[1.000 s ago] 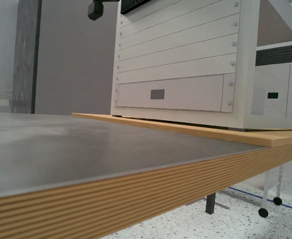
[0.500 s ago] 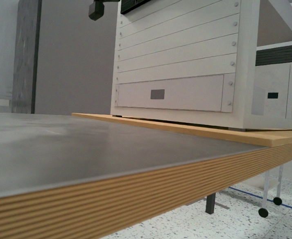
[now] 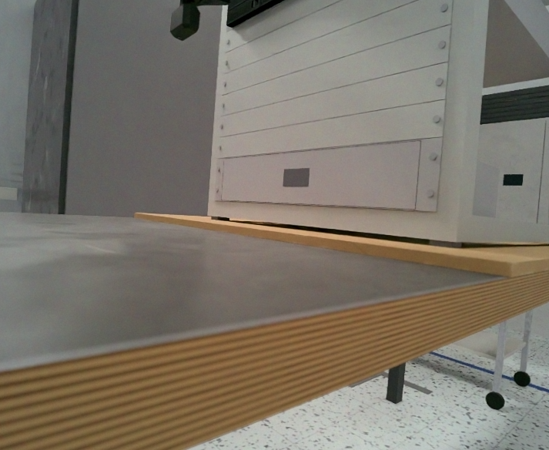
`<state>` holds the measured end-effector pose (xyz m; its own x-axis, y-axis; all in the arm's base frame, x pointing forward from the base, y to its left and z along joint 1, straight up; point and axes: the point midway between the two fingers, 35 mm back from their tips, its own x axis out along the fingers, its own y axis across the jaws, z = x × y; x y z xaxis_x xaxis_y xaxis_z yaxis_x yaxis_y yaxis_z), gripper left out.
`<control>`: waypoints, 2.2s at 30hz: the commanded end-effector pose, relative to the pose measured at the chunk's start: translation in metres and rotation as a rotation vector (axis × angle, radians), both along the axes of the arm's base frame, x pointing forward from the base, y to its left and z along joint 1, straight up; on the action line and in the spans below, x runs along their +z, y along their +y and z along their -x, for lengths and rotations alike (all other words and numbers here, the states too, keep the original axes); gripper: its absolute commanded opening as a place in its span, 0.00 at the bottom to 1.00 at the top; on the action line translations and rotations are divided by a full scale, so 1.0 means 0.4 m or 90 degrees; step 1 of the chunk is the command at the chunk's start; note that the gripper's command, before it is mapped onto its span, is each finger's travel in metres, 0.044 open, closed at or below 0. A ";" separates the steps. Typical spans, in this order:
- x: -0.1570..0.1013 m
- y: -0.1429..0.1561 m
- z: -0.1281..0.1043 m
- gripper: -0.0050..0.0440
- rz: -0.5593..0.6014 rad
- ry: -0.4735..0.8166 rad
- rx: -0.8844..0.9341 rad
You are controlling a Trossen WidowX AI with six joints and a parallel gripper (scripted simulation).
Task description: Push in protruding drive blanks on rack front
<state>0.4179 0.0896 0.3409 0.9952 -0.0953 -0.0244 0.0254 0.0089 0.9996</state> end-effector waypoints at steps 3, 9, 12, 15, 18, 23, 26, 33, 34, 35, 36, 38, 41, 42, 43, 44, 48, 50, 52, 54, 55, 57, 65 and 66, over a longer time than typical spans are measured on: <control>0.027 -0.002 -0.002 0.00 -0.007 -0.015 0.000; 0.027 -0.002 -0.002 0.00 -0.007 -0.015 0.000; 0.027 -0.003 -0.012 0.00 -0.007 -0.015 0.000; 0.027 -0.003 -0.017 0.00 -0.007 -0.015 0.000; 0.028 -0.004 -0.027 0.00 -0.007 -0.015 0.000; 0.028 -0.004 -0.027 0.00 -0.007 -0.015 0.000; 0.028 -0.004 -0.027 0.00 -0.007 -0.015 0.000; 0.028 -0.004 -0.027 0.00 -0.007 -0.015 0.000; 0.028 -0.004 -0.027 0.00 -0.007 -0.015 0.000; 0.028 -0.004 -0.027 0.00 -0.007 -0.015 0.000; 0.028 -0.004 -0.027 0.00 -0.007 -0.015 0.000; 0.028 -0.004 -0.027 0.00 -0.007 -0.015 0.000; 0.028 -0.004 -0.027 0.00 -0.007 -0.015 0.000; 0.028 -0.004 -0.027 0.00 -0.007 -0.015 0.000; 0.028 -0.004 -0.027 0.00 -0.007 -0.015 0.000; 0.028 -0.004 -0.027 0.00 -0.007 -0.015 0.000; 0.028 -0.004 -0.027 0.00 -0.007 -0.015 0.000; 0.028 -0.004 -0.027 0.00 -0.007 -0.015 0.000; 0.028 -0.004 -0.027 0.00 -0.007 -0.015 0.000; 0.028 -0.004 -0.027 0.00 -0.007 -0.015 0.000; 0.028 -0.005 -0.029 0.00 -0.007 -0.015 0.000; 0.028 -0.005 -0.037 0.00 -0.007 -0.015 0.000; 0.028 -0.007 -0.052 0.00 -0.007 -0.015 0.000; 0.028 -0.007 -0.052 0.00 -0.007 -0.015 0.000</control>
<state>0.4374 0.0877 0.3397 0.9950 -0.0957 -0.0280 0.0290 0.0094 0.9995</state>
